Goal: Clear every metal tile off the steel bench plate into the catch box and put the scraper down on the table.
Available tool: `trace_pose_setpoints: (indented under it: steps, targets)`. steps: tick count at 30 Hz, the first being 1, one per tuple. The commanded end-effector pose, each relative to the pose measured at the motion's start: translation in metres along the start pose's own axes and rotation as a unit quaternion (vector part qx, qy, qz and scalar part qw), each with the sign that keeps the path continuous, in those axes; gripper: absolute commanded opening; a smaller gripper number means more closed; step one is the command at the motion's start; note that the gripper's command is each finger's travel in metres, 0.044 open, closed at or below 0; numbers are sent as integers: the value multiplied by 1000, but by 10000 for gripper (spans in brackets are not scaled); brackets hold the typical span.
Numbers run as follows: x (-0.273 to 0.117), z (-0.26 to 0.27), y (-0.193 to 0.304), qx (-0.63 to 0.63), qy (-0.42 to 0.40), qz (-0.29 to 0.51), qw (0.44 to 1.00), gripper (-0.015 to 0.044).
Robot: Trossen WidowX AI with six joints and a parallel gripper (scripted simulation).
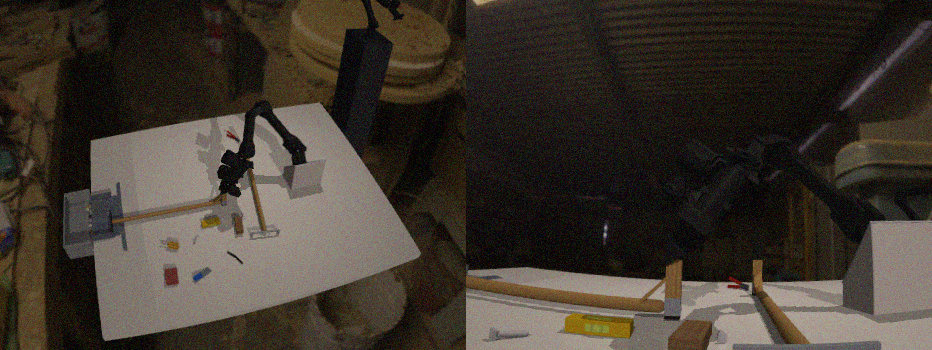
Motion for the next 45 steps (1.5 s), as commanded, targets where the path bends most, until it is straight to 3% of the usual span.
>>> trace_pose_setpoints:
  steps: [1,45]
  targets:
    - [-7,2,0,1,-2,-8,1000,0]
    - [-31,0,36,0,-3,-9,1000,0]
Point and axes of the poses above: the point midway between the two fingers, 35 mm back from their tips, its own x axis out along the fingers, its own z axis across the jaws, y = z × x, the point moved 8 cm from there along -x, back along the fingers
